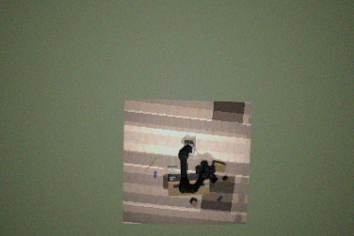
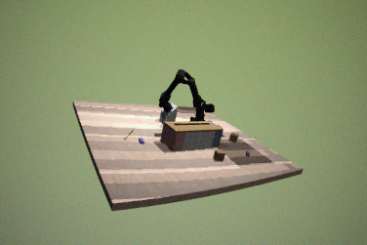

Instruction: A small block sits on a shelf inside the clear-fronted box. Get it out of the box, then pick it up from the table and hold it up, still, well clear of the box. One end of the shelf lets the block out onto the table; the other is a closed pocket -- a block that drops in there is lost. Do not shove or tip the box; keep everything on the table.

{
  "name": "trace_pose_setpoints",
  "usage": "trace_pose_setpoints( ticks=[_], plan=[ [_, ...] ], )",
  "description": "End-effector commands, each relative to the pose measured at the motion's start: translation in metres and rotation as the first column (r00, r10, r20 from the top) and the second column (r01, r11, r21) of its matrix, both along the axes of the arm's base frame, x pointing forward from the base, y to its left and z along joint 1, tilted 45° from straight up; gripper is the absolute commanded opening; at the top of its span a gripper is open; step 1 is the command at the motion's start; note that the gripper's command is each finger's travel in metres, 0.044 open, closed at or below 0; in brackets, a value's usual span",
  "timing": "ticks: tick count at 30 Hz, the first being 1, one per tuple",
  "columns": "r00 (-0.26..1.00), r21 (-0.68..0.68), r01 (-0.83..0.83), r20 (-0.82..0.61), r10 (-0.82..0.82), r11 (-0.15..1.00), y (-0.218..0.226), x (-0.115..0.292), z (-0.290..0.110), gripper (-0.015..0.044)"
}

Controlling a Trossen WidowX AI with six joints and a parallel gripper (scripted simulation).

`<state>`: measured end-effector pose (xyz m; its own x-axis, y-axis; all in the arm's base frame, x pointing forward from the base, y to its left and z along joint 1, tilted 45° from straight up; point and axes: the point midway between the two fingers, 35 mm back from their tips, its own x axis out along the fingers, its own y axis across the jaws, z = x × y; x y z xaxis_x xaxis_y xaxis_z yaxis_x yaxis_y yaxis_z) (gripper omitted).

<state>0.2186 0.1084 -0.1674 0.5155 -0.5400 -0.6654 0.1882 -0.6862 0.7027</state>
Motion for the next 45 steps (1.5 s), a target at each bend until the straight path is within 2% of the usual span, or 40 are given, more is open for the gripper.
trace_pose_setpoints(
  ticks=[1,9,15,39,45],
  plan=[
    [1.000,0.006,-0.002,0.001,0.002,1.000,0.013,0.000,0.010,0.0000],
    [1.000,0.009,0.000,0.000,0.000,1.000,0.041,-0.007,0.040,0.0000],
    [1.000,0.009,-0.008,-0.007,0.008,1.000,0.045,-0.008,0.045,0.0000],
    [0.901,0.027,-0.359,-0.250,0.354,0.933,0.085,-0.026,0.133,0.0000],
    [0.889,0.031,-0.382,-0.263,0.376,0.924,0.087,-0.028,0.138,0.0000]
  ],
)
